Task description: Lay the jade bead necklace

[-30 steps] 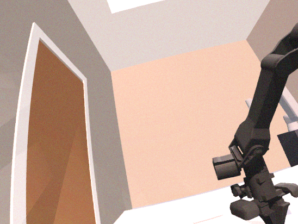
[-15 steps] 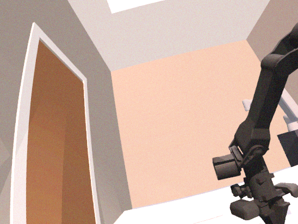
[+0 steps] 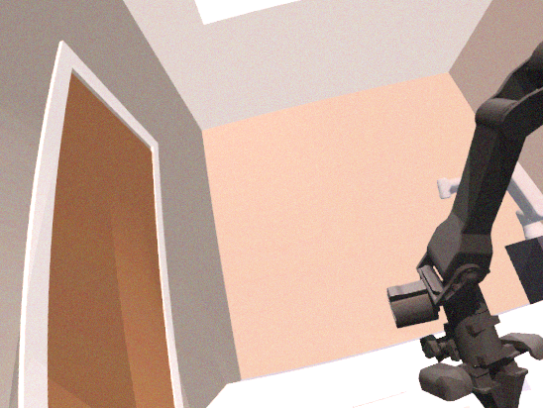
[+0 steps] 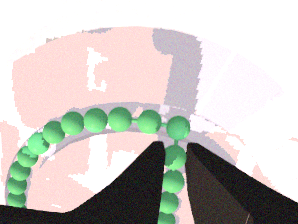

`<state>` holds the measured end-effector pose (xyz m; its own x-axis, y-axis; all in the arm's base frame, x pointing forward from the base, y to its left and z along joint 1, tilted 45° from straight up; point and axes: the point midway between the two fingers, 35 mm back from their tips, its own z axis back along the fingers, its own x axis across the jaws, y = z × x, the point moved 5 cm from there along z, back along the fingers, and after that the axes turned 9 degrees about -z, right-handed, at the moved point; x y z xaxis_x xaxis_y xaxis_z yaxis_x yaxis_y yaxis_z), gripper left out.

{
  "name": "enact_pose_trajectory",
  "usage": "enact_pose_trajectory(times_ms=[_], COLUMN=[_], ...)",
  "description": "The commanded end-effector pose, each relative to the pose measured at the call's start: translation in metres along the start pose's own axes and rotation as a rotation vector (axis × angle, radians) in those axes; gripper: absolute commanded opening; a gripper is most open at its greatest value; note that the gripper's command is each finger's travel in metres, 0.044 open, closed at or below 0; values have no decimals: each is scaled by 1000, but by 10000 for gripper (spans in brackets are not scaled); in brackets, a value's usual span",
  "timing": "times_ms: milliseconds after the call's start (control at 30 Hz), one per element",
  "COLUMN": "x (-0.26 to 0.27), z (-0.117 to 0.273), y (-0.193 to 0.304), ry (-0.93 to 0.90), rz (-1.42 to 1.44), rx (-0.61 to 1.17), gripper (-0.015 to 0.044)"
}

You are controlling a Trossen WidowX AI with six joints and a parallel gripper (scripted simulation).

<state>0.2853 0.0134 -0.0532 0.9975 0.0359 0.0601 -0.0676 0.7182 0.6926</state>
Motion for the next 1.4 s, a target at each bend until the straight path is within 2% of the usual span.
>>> enact_pose_trajectory(times_ms=[0, 1233, 1367], x=[0, -11, -9], z=[0, -1, 1], y=[0, -9, -9], ry=[0, 4, -2], rz=[0, -10, -2], rx=[0, 5, 3], gripper=[0, 0, 105])
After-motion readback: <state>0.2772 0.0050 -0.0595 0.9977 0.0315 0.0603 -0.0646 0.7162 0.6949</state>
